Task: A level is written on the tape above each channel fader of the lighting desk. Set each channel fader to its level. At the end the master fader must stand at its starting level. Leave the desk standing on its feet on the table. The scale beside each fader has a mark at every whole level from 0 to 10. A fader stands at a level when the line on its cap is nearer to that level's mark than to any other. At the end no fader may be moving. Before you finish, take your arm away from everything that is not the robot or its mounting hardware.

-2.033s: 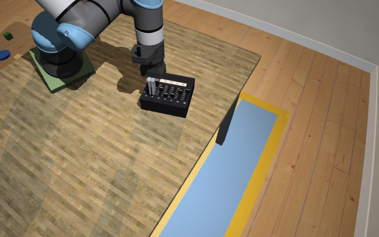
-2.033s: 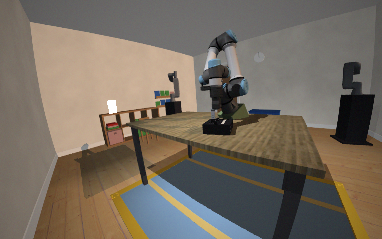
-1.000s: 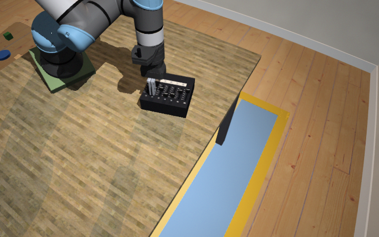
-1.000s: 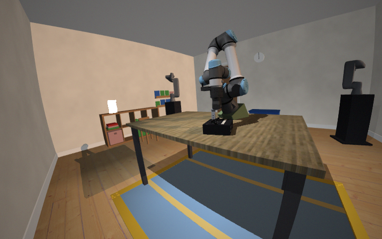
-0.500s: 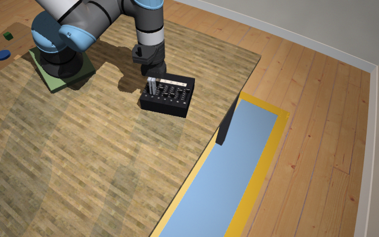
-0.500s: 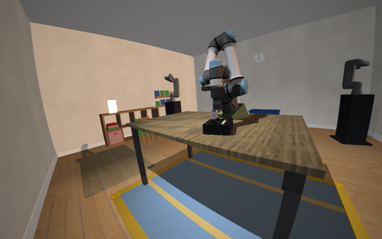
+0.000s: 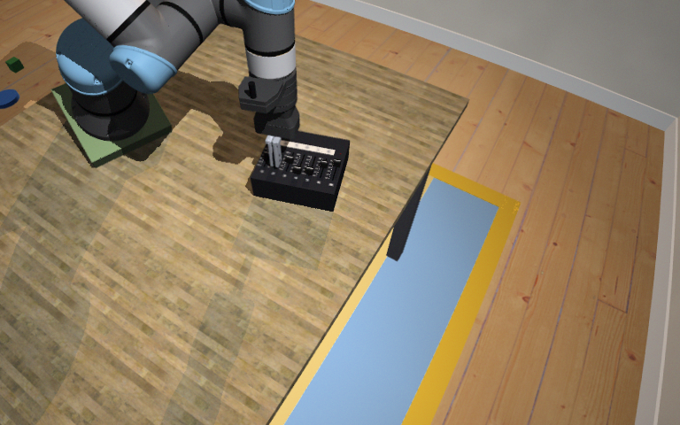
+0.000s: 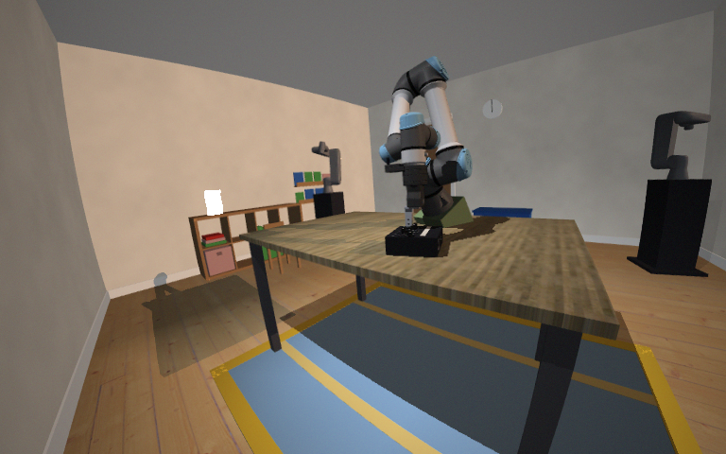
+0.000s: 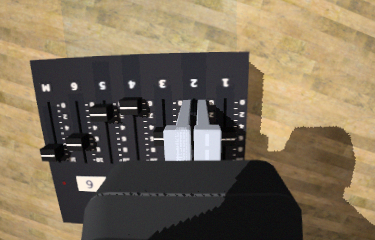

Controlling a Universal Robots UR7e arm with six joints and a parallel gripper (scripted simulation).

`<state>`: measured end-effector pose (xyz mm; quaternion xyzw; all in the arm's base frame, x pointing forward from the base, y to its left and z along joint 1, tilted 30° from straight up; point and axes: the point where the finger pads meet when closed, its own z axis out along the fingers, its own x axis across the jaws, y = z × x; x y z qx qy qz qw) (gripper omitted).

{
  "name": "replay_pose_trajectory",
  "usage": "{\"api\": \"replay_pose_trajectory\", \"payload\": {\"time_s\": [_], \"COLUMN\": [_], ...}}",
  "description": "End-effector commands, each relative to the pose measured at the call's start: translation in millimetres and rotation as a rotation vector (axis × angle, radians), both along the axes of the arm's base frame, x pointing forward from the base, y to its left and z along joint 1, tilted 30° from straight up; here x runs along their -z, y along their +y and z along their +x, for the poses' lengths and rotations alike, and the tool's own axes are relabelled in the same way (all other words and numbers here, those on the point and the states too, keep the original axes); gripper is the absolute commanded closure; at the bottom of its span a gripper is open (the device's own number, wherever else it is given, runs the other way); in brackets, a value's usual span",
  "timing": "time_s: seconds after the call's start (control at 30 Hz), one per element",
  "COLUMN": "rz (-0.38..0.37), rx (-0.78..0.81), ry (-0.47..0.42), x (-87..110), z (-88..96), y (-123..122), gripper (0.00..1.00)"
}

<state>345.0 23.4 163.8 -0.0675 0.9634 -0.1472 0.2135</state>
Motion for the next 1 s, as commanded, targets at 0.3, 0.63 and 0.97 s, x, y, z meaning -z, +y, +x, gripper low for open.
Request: {"api": "replay_pose_trajectory", "payload": {"time_s": [0.3, 0.63, 0.97], "rz": [0.001, 0.001, 0.001], "rx": [-0.001, -0.001, -0.001], "ry": [-0.001, -0.001, -0.001], "x": [1.9, 3.1, 3.5], "z": [-0.3, -0.5, -0.6], "y": [6.9, 10.6, 11.9], "gripper": [1.0, 1.0, 1.0]}}
